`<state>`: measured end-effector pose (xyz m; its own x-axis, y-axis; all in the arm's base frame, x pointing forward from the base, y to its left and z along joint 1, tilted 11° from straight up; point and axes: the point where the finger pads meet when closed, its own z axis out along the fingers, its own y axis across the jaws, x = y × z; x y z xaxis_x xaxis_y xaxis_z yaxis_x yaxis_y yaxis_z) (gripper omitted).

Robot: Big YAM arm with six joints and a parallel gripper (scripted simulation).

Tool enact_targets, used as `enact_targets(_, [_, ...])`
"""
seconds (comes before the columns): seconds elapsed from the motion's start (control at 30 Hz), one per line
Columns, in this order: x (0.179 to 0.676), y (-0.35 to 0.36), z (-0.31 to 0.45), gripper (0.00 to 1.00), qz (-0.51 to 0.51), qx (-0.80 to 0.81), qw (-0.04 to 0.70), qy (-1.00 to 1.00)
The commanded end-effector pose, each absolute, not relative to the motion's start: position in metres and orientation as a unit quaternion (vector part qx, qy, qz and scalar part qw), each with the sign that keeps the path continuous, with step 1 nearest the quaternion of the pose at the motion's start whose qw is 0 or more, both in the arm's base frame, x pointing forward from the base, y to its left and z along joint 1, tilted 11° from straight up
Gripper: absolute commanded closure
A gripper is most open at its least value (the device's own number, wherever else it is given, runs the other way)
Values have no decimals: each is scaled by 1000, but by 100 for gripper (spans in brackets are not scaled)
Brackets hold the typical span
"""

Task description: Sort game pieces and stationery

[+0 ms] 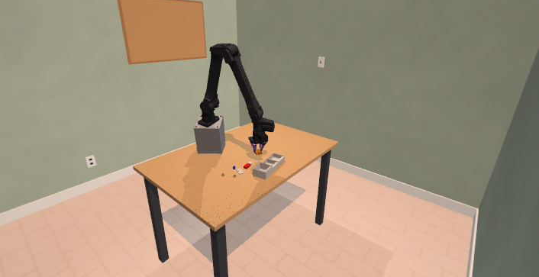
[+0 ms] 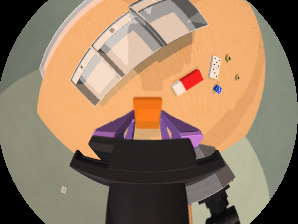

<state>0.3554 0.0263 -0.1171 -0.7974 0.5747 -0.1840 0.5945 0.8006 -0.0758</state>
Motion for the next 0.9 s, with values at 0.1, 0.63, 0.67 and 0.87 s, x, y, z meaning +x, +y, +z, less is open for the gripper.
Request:
enact_targets(0.1, [366, 29, -111, 66, -61, 309, 86, 945])
enact_targets(0.63, [373, 35, -107, 66, -59, 310, 89, 945])
enact_targets(0.67, [373, 35, -107, 66, -59, 310, 89, 945])
enact_targets(0.87, [375, 35, -106, 66, -58, 309, 90, 945])
